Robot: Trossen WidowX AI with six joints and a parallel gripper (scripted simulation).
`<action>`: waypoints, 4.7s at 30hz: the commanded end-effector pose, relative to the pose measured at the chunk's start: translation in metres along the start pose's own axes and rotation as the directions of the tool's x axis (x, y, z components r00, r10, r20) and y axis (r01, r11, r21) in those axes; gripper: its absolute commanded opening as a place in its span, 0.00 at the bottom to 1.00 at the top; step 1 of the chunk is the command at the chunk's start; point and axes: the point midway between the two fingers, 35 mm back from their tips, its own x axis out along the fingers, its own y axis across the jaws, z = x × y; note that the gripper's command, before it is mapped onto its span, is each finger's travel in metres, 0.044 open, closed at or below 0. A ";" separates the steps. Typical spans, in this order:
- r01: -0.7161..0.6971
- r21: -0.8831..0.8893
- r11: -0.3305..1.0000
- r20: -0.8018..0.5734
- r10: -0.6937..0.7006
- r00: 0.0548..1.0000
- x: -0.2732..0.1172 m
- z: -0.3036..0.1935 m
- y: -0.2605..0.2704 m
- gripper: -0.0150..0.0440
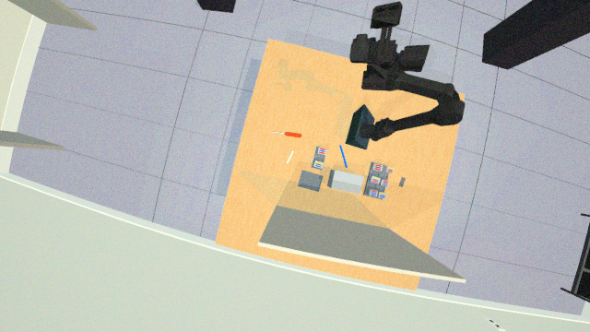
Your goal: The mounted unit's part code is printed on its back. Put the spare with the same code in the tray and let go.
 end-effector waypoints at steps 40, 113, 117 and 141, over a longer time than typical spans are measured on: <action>-0.979 0.185 0.084 0.587 -0.808 0.042 0.033 0.075 -0.451 1.00; 0.478 -0.112 -0.871 0.542 -0.457 -0.705 -0.194 0.196 -0.352 1.00; 0.478 -0.112 -0.871 0.542 -0.457 -0.705 -0.199 0.199 -0.357 0.91; 0.479 -0.113 -0.871 0.541 -0.458 -0.705 -0.236 0.221 -0.385 0.76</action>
